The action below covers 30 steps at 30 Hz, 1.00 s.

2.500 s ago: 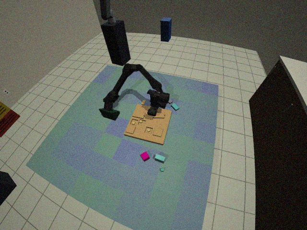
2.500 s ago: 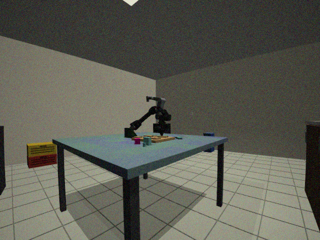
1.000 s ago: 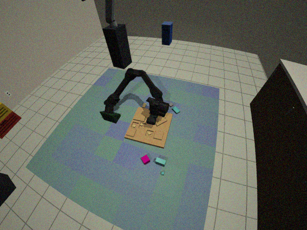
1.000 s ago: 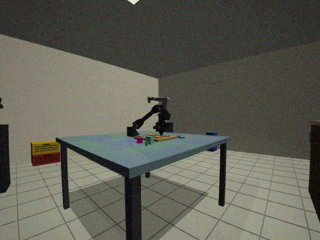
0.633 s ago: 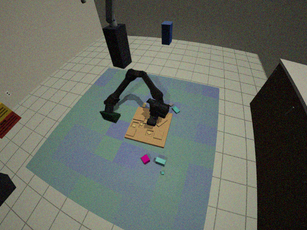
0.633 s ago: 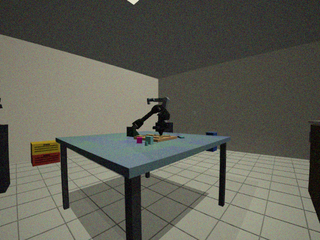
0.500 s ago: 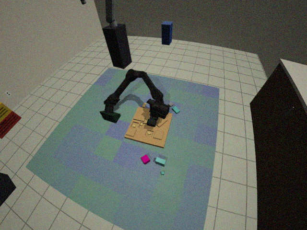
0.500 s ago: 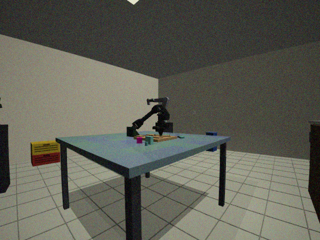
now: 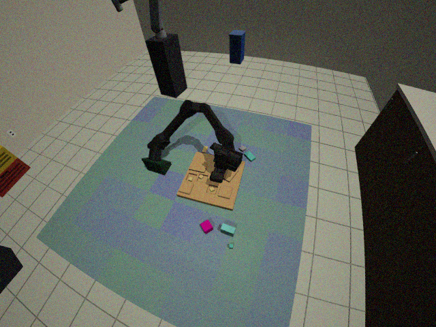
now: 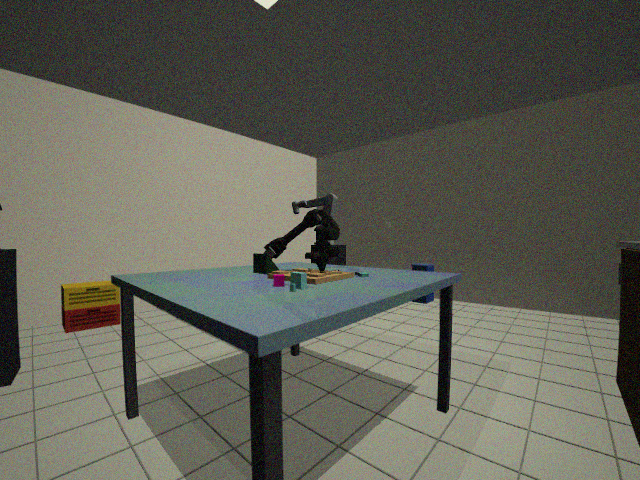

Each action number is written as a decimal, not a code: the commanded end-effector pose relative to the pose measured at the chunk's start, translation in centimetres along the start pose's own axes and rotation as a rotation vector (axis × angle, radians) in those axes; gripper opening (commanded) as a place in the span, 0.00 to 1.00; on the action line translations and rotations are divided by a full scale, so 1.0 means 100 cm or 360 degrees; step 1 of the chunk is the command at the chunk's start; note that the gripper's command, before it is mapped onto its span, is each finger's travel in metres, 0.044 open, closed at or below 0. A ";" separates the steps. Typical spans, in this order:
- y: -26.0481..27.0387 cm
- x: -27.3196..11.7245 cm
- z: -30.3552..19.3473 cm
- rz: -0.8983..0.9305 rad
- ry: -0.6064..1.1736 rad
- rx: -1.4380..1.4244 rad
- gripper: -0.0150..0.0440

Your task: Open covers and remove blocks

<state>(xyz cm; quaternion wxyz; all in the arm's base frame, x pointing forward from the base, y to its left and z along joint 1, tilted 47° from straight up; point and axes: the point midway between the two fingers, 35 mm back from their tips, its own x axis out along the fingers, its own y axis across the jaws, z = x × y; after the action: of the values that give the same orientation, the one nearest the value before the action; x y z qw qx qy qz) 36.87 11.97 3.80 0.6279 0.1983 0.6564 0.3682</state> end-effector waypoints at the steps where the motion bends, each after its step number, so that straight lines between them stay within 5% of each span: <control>1: -0.005 -0.001 0.005 -0.0007 -0.0003 -0.0005 0.25; 30: -0.018 -0.011 0.024 -0.0009 -0.0004 -0.0006 0.25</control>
<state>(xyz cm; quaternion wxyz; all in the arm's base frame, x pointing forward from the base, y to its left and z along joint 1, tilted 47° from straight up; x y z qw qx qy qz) 39.42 11.05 3.05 0.6272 0.1977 0.6574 0.3679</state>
